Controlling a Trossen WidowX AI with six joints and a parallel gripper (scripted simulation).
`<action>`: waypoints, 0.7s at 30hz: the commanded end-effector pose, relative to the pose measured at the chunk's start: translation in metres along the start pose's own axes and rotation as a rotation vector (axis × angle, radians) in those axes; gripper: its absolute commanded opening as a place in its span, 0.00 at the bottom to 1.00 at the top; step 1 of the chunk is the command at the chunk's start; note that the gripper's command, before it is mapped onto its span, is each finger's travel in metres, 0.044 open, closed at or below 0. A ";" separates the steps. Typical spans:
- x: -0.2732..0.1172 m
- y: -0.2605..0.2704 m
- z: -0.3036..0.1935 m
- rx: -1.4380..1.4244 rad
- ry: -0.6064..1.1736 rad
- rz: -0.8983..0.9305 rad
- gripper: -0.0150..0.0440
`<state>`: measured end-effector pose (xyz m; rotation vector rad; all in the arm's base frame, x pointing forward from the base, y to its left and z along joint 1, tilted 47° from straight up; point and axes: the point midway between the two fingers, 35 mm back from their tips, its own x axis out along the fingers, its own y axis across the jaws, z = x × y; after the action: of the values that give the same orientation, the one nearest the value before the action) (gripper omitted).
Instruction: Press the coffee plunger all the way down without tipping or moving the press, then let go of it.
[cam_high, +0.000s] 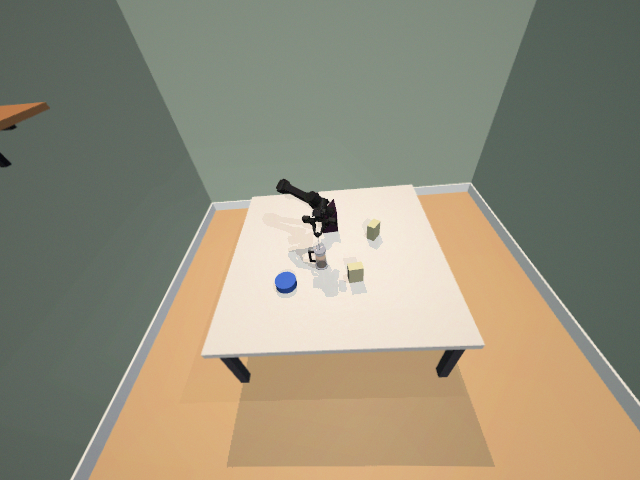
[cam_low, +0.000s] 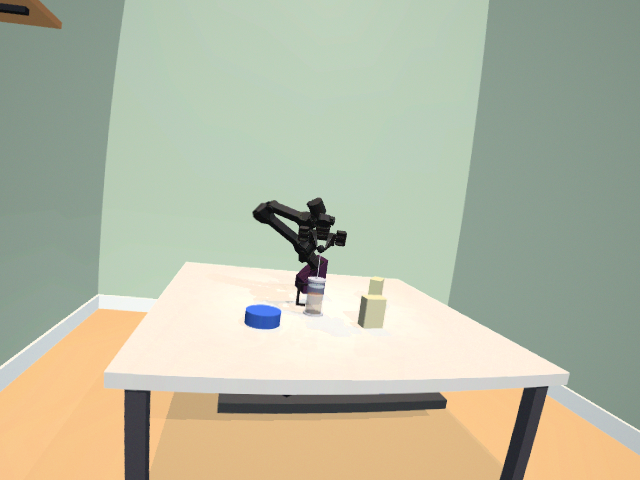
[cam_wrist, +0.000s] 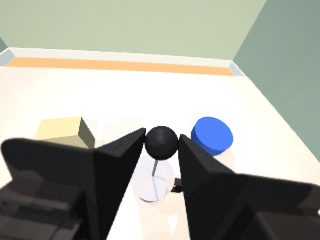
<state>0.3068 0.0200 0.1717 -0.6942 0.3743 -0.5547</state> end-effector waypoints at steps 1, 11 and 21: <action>0.003 0.001 -0.003 -0.002 0.000 0.004 0.45; 0.013 0.004 -0.015 0.000 0.004 0.006 0.45; 0.023 0.007 -0.028 0.000 0.005 0.008 0.45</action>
<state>0.3149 0.0047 0.1572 -0.6754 0.3542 -0.5505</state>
